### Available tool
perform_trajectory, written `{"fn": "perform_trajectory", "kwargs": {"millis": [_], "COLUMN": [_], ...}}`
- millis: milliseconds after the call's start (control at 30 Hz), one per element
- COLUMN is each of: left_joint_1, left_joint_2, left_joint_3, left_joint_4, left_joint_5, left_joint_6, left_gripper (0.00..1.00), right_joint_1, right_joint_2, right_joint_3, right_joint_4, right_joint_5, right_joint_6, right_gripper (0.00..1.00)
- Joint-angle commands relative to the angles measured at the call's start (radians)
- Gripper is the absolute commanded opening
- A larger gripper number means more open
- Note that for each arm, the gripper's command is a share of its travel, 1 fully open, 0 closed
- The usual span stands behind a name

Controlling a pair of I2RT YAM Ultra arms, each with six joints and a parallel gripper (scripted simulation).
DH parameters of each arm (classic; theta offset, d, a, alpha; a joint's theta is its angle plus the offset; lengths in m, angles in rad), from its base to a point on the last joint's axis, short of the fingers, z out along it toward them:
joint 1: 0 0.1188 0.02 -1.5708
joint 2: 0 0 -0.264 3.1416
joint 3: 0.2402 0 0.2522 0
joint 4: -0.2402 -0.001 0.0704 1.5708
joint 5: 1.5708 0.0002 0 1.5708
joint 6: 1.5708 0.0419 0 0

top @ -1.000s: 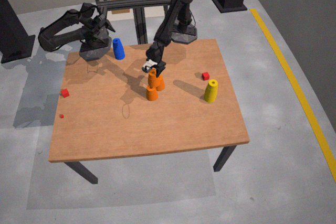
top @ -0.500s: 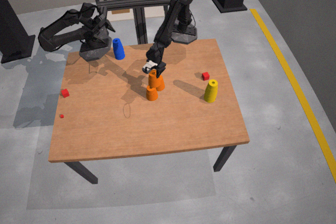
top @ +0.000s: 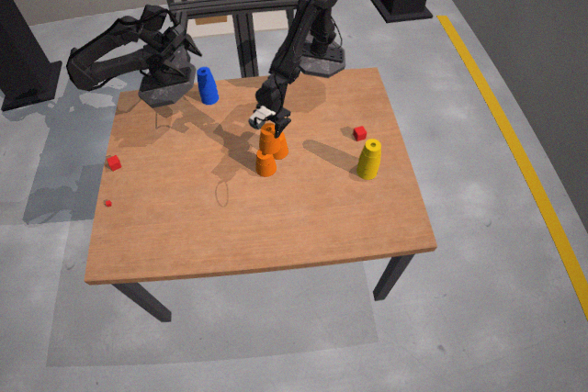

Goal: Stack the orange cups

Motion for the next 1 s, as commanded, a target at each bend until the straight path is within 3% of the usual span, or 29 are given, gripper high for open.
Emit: {"fn": "perform_trajectory", "kwargs": {"millis": [0,33,67,467,567,967], "left_joint_1": [0.0,0.0,0.002,-0.031,-0.034,-0.083], "left_joint_2": [-0.003,-0.003,-0.009,-0.215,-0.23,-0.382], "left_joint_3": [-0.001,-0.001,0.001,-0.018,-0.034,-0.151], "left_joint_4": [0.004,0.004,-0.014,-0.195,-0.172,-0.116], "left_joint_5": [0.004,0.004,0.012,-0.012,-0.025,-0.08], "left_joint_6": [0.003,0.003,0.009,-0.027,-0.074,-0.234], "left_gripper": [0.91,0.92,1.0,1.0,1.0,1.0], "right_joint_1": [0.008,0.008,0.008,0.008,0.011,-0.163], "right_joint_2": [-0.007,-0.007,-0.007,-0.007,-0.001,0.228], "right_joint_3": [-0.003,-0.003,-0.003,-0.003,-0.012,0.034], "right_joint_4": [0.002,0.002,0.002,0.002,0.041,0.33], "right_joint_5": [0.011,0.011,0.011,0.011,-0.005,-0.086], "right_joint_6": [0.003,0.003,0.003,0.003,-0.013,-0.168], "right_gripper": [1.0,1.0,1.0,1.0,1.0,1.0]}}
